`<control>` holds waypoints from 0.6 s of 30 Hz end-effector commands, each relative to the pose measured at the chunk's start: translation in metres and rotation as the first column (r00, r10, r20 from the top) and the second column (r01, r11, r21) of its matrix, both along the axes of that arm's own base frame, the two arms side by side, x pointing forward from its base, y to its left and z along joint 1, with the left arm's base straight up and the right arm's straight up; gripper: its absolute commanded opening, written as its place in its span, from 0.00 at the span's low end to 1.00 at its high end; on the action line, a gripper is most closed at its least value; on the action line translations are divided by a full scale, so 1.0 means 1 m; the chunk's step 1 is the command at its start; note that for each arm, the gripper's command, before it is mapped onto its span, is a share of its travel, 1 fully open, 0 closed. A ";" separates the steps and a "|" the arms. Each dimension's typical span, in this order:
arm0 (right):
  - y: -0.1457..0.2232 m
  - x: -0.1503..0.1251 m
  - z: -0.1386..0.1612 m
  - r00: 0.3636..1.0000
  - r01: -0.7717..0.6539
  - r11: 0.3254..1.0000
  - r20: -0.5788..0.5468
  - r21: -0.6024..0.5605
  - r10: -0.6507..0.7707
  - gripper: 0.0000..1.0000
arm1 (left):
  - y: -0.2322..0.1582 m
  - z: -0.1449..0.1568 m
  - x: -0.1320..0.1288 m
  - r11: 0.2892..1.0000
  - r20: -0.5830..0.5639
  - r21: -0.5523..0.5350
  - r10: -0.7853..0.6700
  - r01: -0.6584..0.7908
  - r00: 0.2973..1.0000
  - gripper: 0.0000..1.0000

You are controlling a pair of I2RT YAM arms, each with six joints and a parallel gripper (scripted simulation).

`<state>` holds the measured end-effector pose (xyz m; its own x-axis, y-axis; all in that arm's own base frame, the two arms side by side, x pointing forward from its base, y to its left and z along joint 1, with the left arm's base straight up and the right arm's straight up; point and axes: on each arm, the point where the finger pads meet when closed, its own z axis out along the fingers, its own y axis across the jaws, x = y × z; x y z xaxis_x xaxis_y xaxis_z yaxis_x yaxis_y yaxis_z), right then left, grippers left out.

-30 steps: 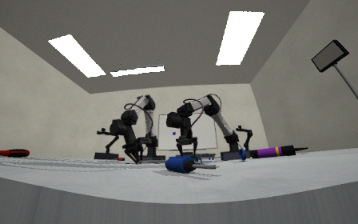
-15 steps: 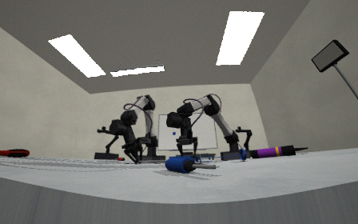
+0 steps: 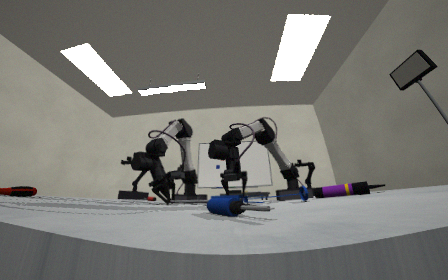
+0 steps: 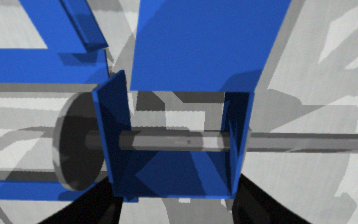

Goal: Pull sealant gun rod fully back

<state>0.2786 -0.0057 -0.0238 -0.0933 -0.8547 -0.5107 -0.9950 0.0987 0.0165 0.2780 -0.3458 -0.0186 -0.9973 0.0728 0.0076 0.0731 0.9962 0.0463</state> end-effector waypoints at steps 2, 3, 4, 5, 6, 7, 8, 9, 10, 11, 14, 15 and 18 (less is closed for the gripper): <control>-0.017 0.006 0.004 1.000 -0.004 0.999 0.019 -0.051 0.005 0.31 | 0.022 -0.005 0.001 0.997 -0.003 0.074 0.024 -0.024 1.000 0.51; -0.017 0.006 0.004 1.000 -0.004 0.999 0.019 -0.051 0.005 0.31 | 0.022 -0.005 0.001 0.997 -0.003 0.074 0.024 -0.024 1.000 0.51; -0.014 0.001 0.002 1.000 -0.004 0.999 0.001 -0.047 0.004 0.31 | 0.022 -0.005 0.001 0.997 -0.003 0.074 0.024 -0.024 1.000 0.51; -0.009 0.004 0.002 1.000 -0.001 1.000 0.014 -0.030 0.001 0.31 | 0.029 -0.019 -0.003 0.994 -0.027 0.108 0.034 -0.031 0.999 0.51; -0.005 0.003 0.003 1.000 0.001 1.000 0.012 -0.014 -0.001 0.31 | 0.015 -0.016 0.000 0.998 -0.014 0.058 0.027 -0.026 1.000 0.51; -0.003 0.003 0.003 1.000 0.002 1.000 0.011 -0.008 -0.001 0.31 | 0.002 -0.004 0.005 1.000 0.016 -0.002 0.025 -0.025 1.000 0.51; -0.002 0.003 0.003 1.000 0.002 1.000 0.011 -0.006 -0.002 0.31 | -0.003 -0.003 0.006 1.000 0.019 -0.020 0.023 -0.023 1.000 0.51; -0.002 0.003 0.003 1.000 0.002 1.000 0.010 -0.005 -0.002 0.31 | -0.005 -0.003 0.005 0.999 0.018 -0.030 0.022 -0.022 1.000 0.51; -0.002 0.003 0.003 1.000 0.002 1.000 0.010 -0.005 -0.002 0.43 | -0.005 -0.003 0.006 0.999 0.018 -0.029 0.022 -0.022 1.000 0.51; -0.002 0.003 0.003 1.000 0.002 1.000 0.010 -0.005 -0.002 0.54 | -0.005 -0.003 0.006 0.999 0.019 -0.029 0.022 -0.022 1.000 0.51; -0.012 0.005 0.019 0.999 0.000 1.000 0.045 -0.029 0.001 0.66 | -0.002 0.005 0.003 1.000 0.011 -0.015 0.003 -0.003 1.000 0.51; -0.015 0.004 0.025 0.999 0.001 0.999 0.053 -0.034 0.001 0.66 | -0.002 0.005 0.003 1.000 0.010 -0.014 0.006 -0.006 1.000 0.51; -0.019 0.007 0.032 0.998 0.002 0.999 0.062 -0.039 0.001 0.66 | -0.002 0.005 0.003 1.000 0.010 -0.014 0.006 -0.006 1.000 0.51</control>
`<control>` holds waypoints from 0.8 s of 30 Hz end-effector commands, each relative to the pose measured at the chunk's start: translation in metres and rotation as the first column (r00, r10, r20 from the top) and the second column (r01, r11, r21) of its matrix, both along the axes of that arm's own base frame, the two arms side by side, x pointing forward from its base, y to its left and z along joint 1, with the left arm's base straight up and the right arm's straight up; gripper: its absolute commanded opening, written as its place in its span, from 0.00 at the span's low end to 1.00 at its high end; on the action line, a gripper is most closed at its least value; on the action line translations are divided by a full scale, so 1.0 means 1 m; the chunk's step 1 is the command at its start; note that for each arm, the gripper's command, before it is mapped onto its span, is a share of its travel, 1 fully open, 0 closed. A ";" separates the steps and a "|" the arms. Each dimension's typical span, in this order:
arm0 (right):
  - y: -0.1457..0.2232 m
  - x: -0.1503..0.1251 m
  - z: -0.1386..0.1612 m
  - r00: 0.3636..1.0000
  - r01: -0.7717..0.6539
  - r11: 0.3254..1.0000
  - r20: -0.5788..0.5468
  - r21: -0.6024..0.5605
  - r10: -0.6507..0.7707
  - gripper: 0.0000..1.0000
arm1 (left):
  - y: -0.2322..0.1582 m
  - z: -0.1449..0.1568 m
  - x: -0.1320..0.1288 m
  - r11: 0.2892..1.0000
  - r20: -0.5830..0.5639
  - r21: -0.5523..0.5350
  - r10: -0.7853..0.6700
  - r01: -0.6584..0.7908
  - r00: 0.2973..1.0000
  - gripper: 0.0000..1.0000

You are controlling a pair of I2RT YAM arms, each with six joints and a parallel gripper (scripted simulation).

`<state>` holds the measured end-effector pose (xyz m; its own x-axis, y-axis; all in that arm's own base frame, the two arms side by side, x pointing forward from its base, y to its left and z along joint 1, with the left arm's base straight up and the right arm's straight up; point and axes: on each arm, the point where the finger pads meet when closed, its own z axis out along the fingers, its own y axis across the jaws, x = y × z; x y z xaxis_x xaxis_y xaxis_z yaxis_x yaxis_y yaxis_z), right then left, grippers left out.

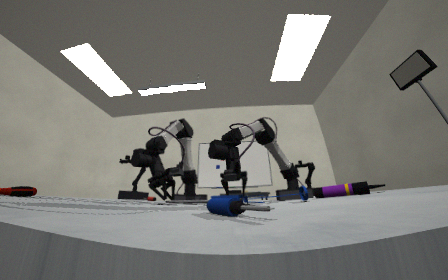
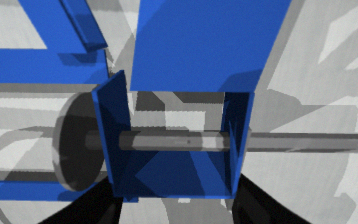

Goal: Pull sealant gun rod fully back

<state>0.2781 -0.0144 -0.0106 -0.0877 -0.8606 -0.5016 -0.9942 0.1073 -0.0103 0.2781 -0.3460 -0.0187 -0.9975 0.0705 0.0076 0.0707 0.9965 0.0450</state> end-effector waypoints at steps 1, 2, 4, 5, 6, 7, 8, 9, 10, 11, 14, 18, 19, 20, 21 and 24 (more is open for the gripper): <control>-0.013 0.010 0.023 0.999 -0.007 1.000 0.040 -0.029 0.008 0.66 | -0.002 0.005 0.003 1.000 0.011 -0.013 0.004 -0.004 1.000 0.62; -0.015 0.011 0.027 0.999 -0.007 1.000 0.041 -0.031 0.008 0.66 | -0.002 0.005 0.003 1.000 0.011 -0.013 0.004 -0.004 1.000 0.73; -0.022 0.011 0.038 0.999 -0.007 0.999 0.042 -0.032 0.008 0.66 | -0.002 0.018 0.004 1.000 0.022 -0.027 0.001 0.000 1.000 0.78; -0.024 0.010 0.042 0.999 -0.007 1.000 0.036 -0.029 0.009 0.66 | -0.002 0.021 0.004 1.000 0.024 -0.030 0.000 0.001 1.000 0.78; -0.025 0.006 0.040 1.000 -0.009 1.000 0.009 -0.015 0.009 0.66 | -0.005 0.029 0.007 0.999 0.035 -0.044 -0.001 0.003 0.999 0.78; -0.022 0.003 0.035 1.000 -0.008 1.000 -0.014 0.007 0.008 0.66 | -0.005 0.033 0.007 0.999 0.038 -0.047 -0.002 0.004 0.999 0.78; -0.021 0.001 0.031 1.000 -0.008 1.000 -0.018 0.009 0.008 0.66 | -0.006 0.038 0.007 0.999 0.041 -0.051 -0.003 0.005 0.999 0.78; -0.019 0.001 0.030 1.000 -0.006 1.000 -0.025 0.011 0.007 0.66 | -0.006 0.043 0.007 0.999 0.044 -0.054 -0.003 0.005 0.999 0.78; -0.019 0.000 0.029 1.000 -0.006 1.000 -0.027 0.012 0.007 0.66 | -0.005 0.047 0.008 0.998 0.046 -0.058 0.000 0.003 0.999 0.78; -0.018 0.000 0.029 1.000 -0.009 1.000 -0.028 0.013 0.009 0.66 | -0.005 0.050 0.009 0.998 0.048 -0.060 0.001 0.002 0.999 0.78; -0.017 0.000 0.029 1.000 -0.010 1.000 -0.029 0.014 0.010 0.66 | -0.011 0.062 0.006 0.998 0.060 -0.064 0.007 -0.003 0.998 0.78; -0.018 -0.003 0.032 0.999 -0.002 1.000 -0.039 0.005 0.002 0.66 | 0.001 0.045 0.001 1.000 0.022 -0.006 -0.030 0.031 0.999 1.00; -0.018 -0.003 0.037 0.999 0.021 1.000 -0.043 -0.008 -0.021 0.66 | 0.009 0.031 0.000 0.999 -0.007 0.033 -0.033 0.034 0.999 1.00; -0.018 -0.003 0.038 0.998 0.038 0.999 -0.057 -0.014 -0.039 0.66 | 0.014 0.028 -0.001 0.998 -0.016 0.045 -0.033 0.034 0.999 1.00; -0.016 -0.004 0.041 0.995 0.060 0.998 -0.074 -0.026 -0.062 0.66 | 0.016 0.027 0.000 0.998 -0.019 0.049 -0.031 0.032 0.999 1.00; -0.007 -0.006 0.055 0.985 0.125 0.989 -0.110 -0.077 -0.133 0.66 | 0.015 0.026 0.003 0.999 -0.013 0.042 -0.017 0.018 1.000 1.00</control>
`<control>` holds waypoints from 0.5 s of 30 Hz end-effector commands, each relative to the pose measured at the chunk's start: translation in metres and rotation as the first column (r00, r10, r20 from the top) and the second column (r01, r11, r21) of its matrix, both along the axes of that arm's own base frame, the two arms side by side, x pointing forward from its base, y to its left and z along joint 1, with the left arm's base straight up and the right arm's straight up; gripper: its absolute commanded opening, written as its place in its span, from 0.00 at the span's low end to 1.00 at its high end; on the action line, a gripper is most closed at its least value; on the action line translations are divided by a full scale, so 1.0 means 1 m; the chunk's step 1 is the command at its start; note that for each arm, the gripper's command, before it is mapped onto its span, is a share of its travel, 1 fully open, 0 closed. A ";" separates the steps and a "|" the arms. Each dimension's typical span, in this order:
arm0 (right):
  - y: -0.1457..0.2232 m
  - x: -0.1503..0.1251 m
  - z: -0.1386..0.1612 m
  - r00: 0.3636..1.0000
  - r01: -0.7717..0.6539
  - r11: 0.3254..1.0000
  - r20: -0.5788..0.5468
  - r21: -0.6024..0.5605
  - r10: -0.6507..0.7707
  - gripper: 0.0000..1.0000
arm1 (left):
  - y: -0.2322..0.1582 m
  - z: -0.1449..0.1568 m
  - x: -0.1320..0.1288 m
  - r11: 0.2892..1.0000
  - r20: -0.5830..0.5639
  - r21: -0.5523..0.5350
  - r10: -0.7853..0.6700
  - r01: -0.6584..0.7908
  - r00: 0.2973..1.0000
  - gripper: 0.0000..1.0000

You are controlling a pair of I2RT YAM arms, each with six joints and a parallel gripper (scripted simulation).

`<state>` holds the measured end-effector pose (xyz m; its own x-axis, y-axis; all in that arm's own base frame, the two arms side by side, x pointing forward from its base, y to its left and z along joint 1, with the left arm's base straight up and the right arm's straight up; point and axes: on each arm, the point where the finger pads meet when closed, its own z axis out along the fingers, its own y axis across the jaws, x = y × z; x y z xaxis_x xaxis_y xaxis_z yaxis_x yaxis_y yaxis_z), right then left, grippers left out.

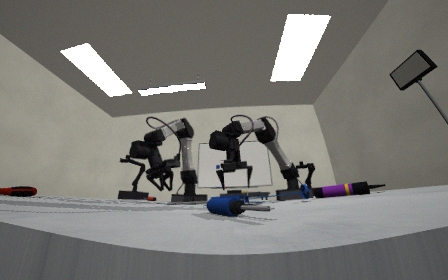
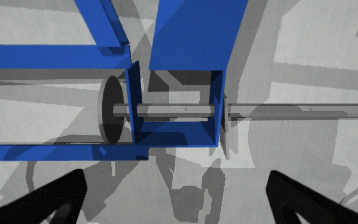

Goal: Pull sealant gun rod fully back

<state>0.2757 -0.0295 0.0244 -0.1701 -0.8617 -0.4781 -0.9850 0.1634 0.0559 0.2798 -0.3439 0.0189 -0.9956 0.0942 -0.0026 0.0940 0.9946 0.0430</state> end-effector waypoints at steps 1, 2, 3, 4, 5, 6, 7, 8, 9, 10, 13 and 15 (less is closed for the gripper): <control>0.014 -0.004 0.028 0.994 0.094 0.992 -0.048 -0.079 -0.098 0.66 | 0.013 -0.010 0.001 0.999 -0.019 0.039 0.008 -0.007 1.000 1.00; 0.021 -0.005 0.038 0.991 0.117 0.988 -0.045 -0.103 -0.122 0.66 | 0.012 -0.006 0.002 0.999 -0.015 0.032 0.009 -0.009 1.000 1.00; 0.029 -0.006 0.048 0.988 0.141 0.982 -0.038 -0.126 -0.147 0.66 | 0.012 -0.006 0.002 0.999 -0.015 0.031 0.010 -0.009 1.000 1.00; 0.036 -0.008 0.058 0.985 0.165 0.975 -0.028 -0.146 -0.171 0.66 | 0.012 -0.006 0.002 0.999 -0.015 0.032 0.010 -0.010 1.000 1.00; 0.044 -0.010 0.068 0.981 0.189 0.968 -0.013 -0.163 -0.194 0.66 | 0.013 -0.007 0.002 0.999 -0.016 0.032 0.011 -0.010 1.000 1.00; 0.051 -0.013 0.078 0.976 0.213 0.961 0.003 -0.176 -0.216 0.66 | 0.013 -0.007 0.002 0.999 -0.017 0.033 0.011 -0.010 1.000 1.00; 0.058 -0.017 0.088 0.971 0.238 0.953 0.020 -0.185 -0.239 0.66 | 0.013 -0.007 0.002 0.999 -0.017 0.033 0.011 -0.010 1.000 1.00; 0.058 -0.017 0.088 0.971 0.238 0.953 0.020 -0.185 -0.239 0.66 | 0.013 -0.007 0.002 0.999 -0.017 0.033 0.011 -0.010 1.000 1.00; 0.058 -0.017 0.088 0.971 0.238 0.953 0.020 -0.185 -0.239 0.66 | 0.013 -0.007 0.002 0.999 -0.017 0.033 0.011 -0.010 1.000 1.00; 0.065 -0.021 0.097 0.965 0.264 0.945 0.039 -0.192 -0.261 0.66 | 0.012 -0.007 0.001 0.999 -0.018 0.033 0.008 -0.008 1.000 1.00; 0.084 -0.037 0.124 0.939 0.342 0.920 0.095 -0.190 -0.329 0.66 | 0.012 -0.007 0.001 0.999 -0.019 0.032 0.007 -0.007 1.000 1.00; 0.094 -0.049 0.142 0.916 0.396 0.903 0.137 -0.169 -0.376 0.66 | 0.012 -0.007 0.001 0.999 -0.019 0.032 0.007 -0.007 1.000 1.00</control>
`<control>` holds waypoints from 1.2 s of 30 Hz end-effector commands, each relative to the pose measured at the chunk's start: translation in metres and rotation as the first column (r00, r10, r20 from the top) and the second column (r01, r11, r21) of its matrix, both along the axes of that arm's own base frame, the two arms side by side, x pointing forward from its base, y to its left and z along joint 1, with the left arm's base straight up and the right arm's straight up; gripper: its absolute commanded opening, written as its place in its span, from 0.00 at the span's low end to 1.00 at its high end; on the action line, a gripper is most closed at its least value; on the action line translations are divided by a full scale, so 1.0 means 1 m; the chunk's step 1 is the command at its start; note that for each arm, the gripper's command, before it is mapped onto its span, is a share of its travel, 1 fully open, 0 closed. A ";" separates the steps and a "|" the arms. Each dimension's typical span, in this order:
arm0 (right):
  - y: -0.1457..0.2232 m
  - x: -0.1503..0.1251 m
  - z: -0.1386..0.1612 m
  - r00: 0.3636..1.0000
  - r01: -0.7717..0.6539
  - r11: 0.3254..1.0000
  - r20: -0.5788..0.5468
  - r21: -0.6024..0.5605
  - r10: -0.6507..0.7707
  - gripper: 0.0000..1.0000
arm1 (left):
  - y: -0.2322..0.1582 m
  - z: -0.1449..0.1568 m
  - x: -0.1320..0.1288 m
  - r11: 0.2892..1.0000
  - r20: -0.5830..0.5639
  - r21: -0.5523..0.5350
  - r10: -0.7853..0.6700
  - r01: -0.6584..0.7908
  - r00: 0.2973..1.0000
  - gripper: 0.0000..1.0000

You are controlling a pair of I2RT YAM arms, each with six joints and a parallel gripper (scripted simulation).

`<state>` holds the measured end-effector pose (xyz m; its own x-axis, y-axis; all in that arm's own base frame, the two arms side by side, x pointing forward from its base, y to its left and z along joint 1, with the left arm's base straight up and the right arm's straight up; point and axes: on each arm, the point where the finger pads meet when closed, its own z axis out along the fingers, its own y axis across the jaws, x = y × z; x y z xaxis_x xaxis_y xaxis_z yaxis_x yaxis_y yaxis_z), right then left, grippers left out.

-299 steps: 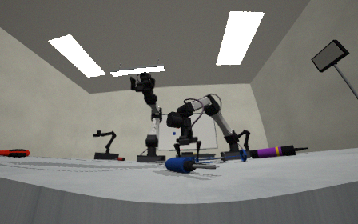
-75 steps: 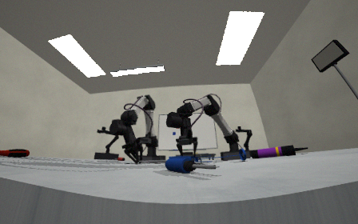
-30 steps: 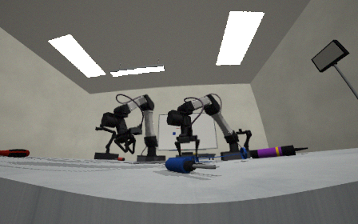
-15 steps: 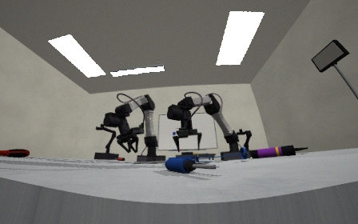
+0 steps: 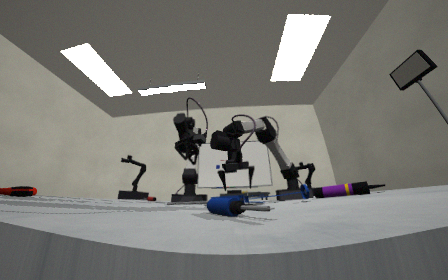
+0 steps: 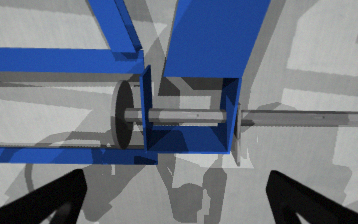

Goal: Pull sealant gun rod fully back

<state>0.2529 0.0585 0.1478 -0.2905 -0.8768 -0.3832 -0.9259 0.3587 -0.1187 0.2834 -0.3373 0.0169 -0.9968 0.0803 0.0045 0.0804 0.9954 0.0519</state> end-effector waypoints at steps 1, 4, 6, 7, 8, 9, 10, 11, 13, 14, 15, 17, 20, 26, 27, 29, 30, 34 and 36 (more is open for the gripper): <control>0.011 -0.033 0.027 0.975 0.221 0.975 -0.004 -0.024 -0.221 0.66 | 0.005 -0.005 -0.003 1.000 -0.013 0.023 -0.007 0.007 1.000 1.00; 0.022 -0.053 0.048 0.959 0.276 0.961 0.051 0.030 -0.278 0.66 | 0.005 -0.005 -0.003 1.000 -0.013 0.023 -0.007 0.007 1.000 1.00; 0.028 -0.066 0.060 0.950 0.296 0.952 0.081 0.077 -0.301 0.66 | 0.005 -0.005 -0.003 1.000 -0.013 0.023 -0.007 0.007 1.000 1.00; 0.030 -0.073 0.065 0.946 0.300 0.948 0.095 0.102 -0.309 0.66 | 0.005 -0.005 -0.003 1.000 -0.013 0.023 -0.007 0.007 1.000 1.00; 0.032 -0.079 0.071 0.942 0.304 0.944 0.108 0.129 -0.318 0.66 | 0.005 -0.005 -0.003 1.000 -0.013 0.023 -0.007 0.007 1.000 1.00; 0.033 -0.086 0.076 0.938 0.307 0.939 0.119 0.156 -0.326 0.66 | 0.005 -0.005 -0.003 1.000 -0.013 0.023 -0.007 0.007 1.000 1.00; 0.033 -0.086 0.076 0.938 0.307 0.939 0.119 0.156 -0.326 0.66 | 0.005 -0.005 -0.003 1.000 -0.013 0.023 -0.007 0.007 1.000 1.00; 0.033 -0.086 0.076 0.938 0.307 0.939 0.119 0.156 -0.326 0.66 | 0.005 -0.005 -0.003 1.000 -0.013 0.023 -0.007 0.007 1.000 1.00; 0.033 -0.103 0.086 0.922 0.331 0.916 0.130 0.224 -0.365 0.66 | 0.005 -0.005 -0.003 1.000 -0.013 0.023 -0.007 0.007 1.000 1.00; 0.034 -0.108 0.094 0.917 0.329 0.908 0.142 0.258 -0.372 0.66 | 0.005 -0.005 -0.003 1.000 -0.013 0.023 -0.007 0.007 1.000 1.00; 0.034 -0.113 0.097 0.915 0.329 0.902 0.143 0.280 -0.378 0.66 | 0.005 -0.005 -0.003 1.000 -0.013 0.023 -0.007 0.007 1.000 1.00; 0.033 -0.123 0.101 0.911 0.328 0.889 0.143 0.321 -0.388 0.66 | 0.005 -0.005 -0.003 1.000 -0.013 0.023 -0.007 0.007 1.000 1.00; 0.031 -0.135 0.107 0.905 0.321 0.868 0.145 0.380 -0.399 0.66 | 0.005 -0.005 -0.003 1.000 -0.013 0.023 -0.007 0.007 1.000 1.00; 0.026 -0.149 0.114 0.898 0.315 0.838 0.146 0.446 -0.416 0.66 | 0.005 -0.005 -0.003 1.000 -0.013 0.023 -0.007 0.007 1.000 1.00; 0.026 -0.149 0.114 0.898 0.315 0.838 0.146 0.446 -0.416 0.66 | 0.005 -0.005 -0.003 1.000 -0.013 0.023 -0.007 0.007 1.000 1.00; 0.025 -0.152 0.115 0.896 0.316 0.832 0.146 0.456 -0.420 0.66 | 0.005 -0.005 -0.003 1.000 -0.013 0.023 -0.007 0.007 1.000 1.00; 0.025 -0.153 0.115 0.894 0.317 0.828 0.145 0.462 -0.423 0.66 | 0.005 -0.005 -0.003 1.000 -0.013 0.023 -0.007 0.007 1.000 1.00; 0.023 -0.156 0.117 0.891 0.326 0.819 0.137 0.473 -0.433 0.66 | 0.005 -0.001 -0.002 1.000 -0.004 0.011 -0.014 0.014 1.000 1.00; 0.023 -0.156 0.119 0.888 0.325 0.812 0.139 0.484 -0.438 0.66 | 0.002 0.003 0.001 1.000 0.017 -0.013 -0.013 0.013 1.000 1.00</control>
<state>0.1006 0.0824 0.2648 -0.4071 -0.4634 -0.7871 -0.6715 0.7360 -0.0860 0.2809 -0.3369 0.0147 -0.9960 0.0886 0.0088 0.0889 0.9945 0.0561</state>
